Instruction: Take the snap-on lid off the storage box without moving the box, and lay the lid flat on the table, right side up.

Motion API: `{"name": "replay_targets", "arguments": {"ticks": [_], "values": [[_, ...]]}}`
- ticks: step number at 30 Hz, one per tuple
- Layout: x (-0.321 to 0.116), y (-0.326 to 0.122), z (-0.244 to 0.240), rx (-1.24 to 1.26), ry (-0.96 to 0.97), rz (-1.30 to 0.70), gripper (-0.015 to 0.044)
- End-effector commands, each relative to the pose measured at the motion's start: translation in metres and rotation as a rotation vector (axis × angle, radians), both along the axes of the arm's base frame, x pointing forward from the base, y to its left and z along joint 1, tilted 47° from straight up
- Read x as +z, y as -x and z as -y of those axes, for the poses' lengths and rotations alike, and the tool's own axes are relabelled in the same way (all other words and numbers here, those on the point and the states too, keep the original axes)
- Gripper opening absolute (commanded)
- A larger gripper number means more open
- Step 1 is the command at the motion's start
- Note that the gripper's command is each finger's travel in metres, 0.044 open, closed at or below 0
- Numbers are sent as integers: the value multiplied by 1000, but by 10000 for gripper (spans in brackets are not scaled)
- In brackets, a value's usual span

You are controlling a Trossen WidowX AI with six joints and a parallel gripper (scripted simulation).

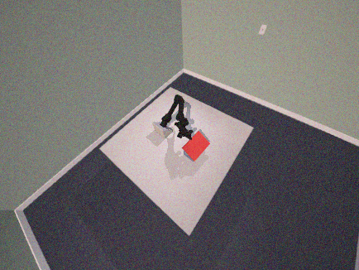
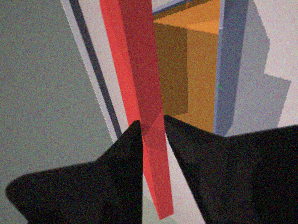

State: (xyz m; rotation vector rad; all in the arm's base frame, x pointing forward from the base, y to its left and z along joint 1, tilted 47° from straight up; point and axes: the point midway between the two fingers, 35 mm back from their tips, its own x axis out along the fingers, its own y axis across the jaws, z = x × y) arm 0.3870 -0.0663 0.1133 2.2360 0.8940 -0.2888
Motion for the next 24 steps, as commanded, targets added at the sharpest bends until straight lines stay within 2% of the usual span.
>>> {"name": "replay_targets", "arguments": {"ticks": [1,24], "values": [[8,-3,7,-3,9,17,0],[29,-4,29,-3,9,16,0]]}}
